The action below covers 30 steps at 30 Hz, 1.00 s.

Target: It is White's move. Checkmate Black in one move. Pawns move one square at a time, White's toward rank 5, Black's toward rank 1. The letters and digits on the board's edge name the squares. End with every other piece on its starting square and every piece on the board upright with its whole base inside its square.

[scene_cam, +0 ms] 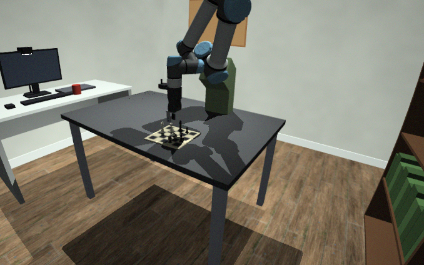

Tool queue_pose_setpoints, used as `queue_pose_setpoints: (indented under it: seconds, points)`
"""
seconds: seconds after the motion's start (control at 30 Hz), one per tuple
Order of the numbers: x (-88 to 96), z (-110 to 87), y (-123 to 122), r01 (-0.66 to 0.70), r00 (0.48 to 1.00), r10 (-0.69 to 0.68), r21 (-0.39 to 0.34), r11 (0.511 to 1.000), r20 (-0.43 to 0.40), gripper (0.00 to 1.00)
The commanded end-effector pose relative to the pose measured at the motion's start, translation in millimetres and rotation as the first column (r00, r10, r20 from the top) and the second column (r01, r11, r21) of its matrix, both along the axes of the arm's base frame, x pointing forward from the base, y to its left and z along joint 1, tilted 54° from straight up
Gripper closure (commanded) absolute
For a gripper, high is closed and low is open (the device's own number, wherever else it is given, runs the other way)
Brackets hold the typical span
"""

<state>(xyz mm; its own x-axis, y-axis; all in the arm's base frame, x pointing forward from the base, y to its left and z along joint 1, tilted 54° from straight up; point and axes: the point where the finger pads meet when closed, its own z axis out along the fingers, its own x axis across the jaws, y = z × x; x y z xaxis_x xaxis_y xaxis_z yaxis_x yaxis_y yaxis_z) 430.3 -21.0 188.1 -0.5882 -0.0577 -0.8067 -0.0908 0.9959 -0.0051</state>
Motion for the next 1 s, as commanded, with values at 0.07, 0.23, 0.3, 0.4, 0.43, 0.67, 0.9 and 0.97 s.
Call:
queue_pose_setpoints:
  seconds: [0.07,0.23,0.3,0.4,0.43,0.67,0.9,0.97]
  points:
    - [-8.1,6.3,-1,0.0,1.0,0.0,-0.001,1.0,0.001,0.21]
    - [-11.7,8.9,-1,0.0,1.0,0.0,-0.001,1.0,0.001,0.21]
    - [-14.0,10.6,-1,0.0,1.0,0.0,-0.001,1.0,0.001,0.21]
    - [-17.3,13.1,-1,0.0,1.0,0.0,-0.001,1.0,0.001,0.21]
    - [-18.4,13.9,-2,0.0,1.0,0.0,-0.001,1.0,0.001,0.21]
    - [-25.2,18.8,-2,0.0,1.0,0.0,-0.001,1.0,0.001,0.21]
    - [-29.2,21.8,-2,0.0,1.0,0.0,-0.001,1.0,0.001,0.21]
    - [-30.5,22.7,-3,0.0,1.0,0.0,-0.001,1.0,0.001,0.21]
